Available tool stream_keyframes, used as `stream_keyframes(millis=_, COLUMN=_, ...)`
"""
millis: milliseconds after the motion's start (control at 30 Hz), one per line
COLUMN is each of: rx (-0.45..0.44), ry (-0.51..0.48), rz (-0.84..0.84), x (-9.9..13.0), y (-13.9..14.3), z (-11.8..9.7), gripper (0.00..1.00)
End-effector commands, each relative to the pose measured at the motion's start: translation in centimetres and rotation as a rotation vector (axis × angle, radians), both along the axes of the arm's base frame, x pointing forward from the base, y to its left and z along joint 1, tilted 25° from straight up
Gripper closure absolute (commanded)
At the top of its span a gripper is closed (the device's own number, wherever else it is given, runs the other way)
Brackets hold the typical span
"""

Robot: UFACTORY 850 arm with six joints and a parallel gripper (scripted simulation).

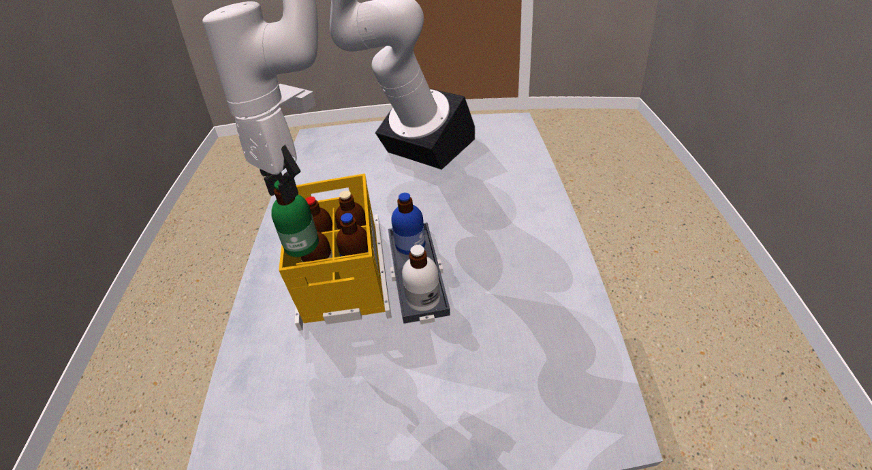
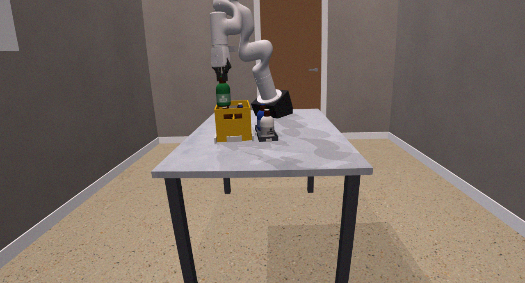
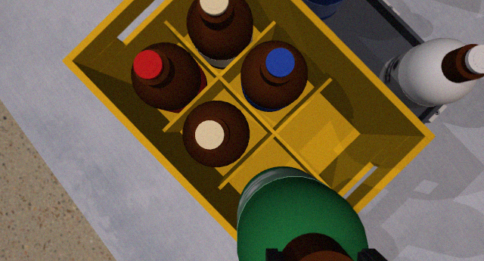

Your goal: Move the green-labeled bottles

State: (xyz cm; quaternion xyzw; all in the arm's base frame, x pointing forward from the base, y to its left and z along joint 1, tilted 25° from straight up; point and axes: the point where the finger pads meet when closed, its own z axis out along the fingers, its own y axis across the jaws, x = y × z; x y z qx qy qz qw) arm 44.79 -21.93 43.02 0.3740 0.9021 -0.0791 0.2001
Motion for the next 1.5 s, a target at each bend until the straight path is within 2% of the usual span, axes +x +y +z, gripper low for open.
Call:
stream_keyframes(millis=0, rx=-0.001, ry=-0.002, rz=0.0, x=0.1, y=0.0, z=0.0, gripper=1.0)
stream_keyframes(millis=1467, rx=-0.001, ry=-0.002, rz=0.0, x=0.8, y=-0.8, z=-2.3, gripper=1.0)
